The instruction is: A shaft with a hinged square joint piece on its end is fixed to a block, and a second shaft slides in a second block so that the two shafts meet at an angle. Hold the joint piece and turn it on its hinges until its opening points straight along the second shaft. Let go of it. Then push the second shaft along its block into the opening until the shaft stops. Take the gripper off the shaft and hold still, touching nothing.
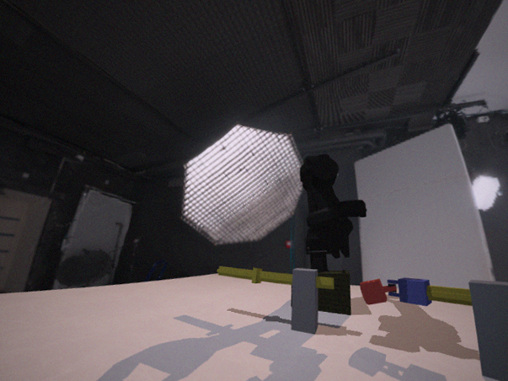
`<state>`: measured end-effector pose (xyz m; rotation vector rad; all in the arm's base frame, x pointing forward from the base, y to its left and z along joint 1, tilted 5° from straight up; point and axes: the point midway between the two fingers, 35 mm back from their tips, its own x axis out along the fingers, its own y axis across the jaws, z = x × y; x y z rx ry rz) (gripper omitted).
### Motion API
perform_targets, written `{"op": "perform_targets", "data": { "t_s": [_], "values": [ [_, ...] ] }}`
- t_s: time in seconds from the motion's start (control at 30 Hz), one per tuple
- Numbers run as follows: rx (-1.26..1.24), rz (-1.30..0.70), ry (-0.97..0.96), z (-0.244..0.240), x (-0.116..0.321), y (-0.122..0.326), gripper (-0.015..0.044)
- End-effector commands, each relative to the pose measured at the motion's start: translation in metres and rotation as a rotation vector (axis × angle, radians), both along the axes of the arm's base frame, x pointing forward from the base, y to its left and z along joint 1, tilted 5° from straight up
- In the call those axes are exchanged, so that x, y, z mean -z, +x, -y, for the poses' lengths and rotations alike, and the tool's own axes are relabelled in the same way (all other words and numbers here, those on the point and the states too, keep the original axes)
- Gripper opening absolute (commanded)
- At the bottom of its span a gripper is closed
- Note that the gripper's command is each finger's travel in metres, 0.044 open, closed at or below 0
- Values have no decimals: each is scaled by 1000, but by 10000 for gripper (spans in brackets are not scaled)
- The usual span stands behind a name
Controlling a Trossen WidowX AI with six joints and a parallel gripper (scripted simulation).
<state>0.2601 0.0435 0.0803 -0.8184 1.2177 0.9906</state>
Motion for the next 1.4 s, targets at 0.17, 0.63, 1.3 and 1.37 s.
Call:
{"op": "perform_targets", "data": {
  "t_s": [0.17, 0.63, 1.3, 1.37],
  "values": [
    [-29, 13, 8, 1, 18, 2, 440],
    [-29, 12, 7, 5, 79, -3, 440],
    [-29, 14, 12, -43, 85, 15, 440],
    [-29, 14, 12, -44, 88, 15, 440]
  ]
}}
